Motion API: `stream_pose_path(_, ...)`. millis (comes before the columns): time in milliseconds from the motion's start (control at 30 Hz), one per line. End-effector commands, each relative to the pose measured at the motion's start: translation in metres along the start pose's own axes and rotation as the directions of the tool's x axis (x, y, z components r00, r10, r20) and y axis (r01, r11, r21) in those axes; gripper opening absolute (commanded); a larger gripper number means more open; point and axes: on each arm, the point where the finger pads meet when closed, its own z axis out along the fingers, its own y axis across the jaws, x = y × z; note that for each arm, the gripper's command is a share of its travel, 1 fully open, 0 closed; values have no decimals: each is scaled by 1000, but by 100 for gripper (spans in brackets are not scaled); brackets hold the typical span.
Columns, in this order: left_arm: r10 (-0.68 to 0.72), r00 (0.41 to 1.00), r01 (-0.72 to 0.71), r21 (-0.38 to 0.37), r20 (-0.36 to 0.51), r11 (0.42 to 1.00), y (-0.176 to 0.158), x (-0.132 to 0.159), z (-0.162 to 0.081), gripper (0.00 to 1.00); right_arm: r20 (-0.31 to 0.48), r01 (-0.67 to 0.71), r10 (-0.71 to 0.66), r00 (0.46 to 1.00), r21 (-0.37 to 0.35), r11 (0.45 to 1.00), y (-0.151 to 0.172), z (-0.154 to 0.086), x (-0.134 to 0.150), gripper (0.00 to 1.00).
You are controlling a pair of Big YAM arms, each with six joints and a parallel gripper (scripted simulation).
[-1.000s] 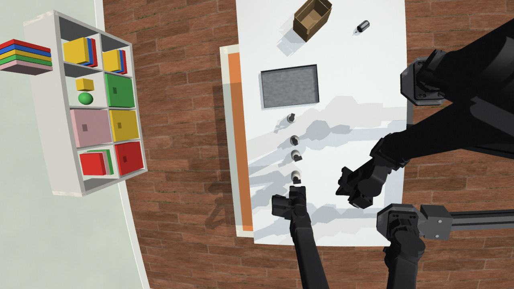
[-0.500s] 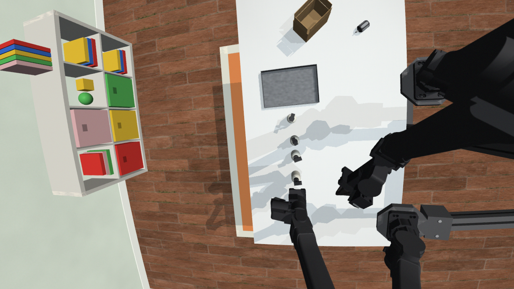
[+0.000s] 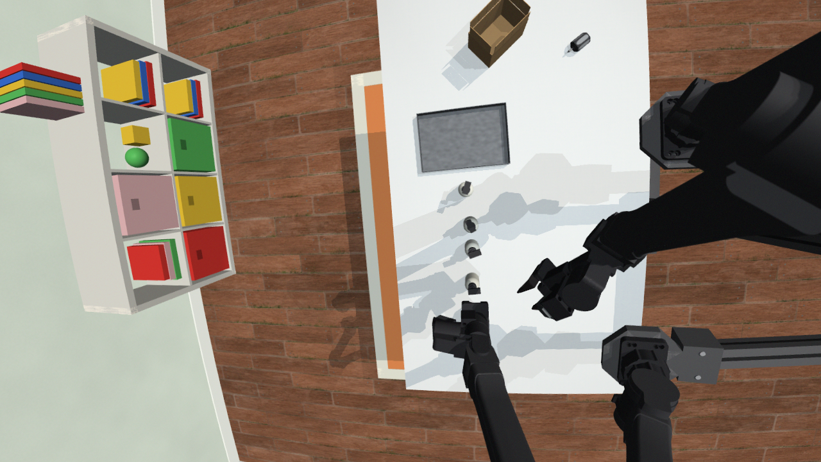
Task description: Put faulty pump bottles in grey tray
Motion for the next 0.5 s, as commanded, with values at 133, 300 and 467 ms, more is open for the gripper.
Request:
stream_pose_path(133, 2, 1000, -2, -1, -3, 1000, -2, 0, 1, 0, -54, -342, 354, 934, 164, 925, -31, 26, 22, 51)
stream_pose_path(300, 2, 1000, -2, -1, -3, 1000, -2, 0, 1, 0, -63, -485, 522, 850, 293, 824, -56, 39, 41, 51)
stream_pose_path(467, 2, 1000, -2, -1, -3, 1000, -2, 0, 1, 0, -46, -599, 671, 740, 411, 688, -80, 51, 59, 51)
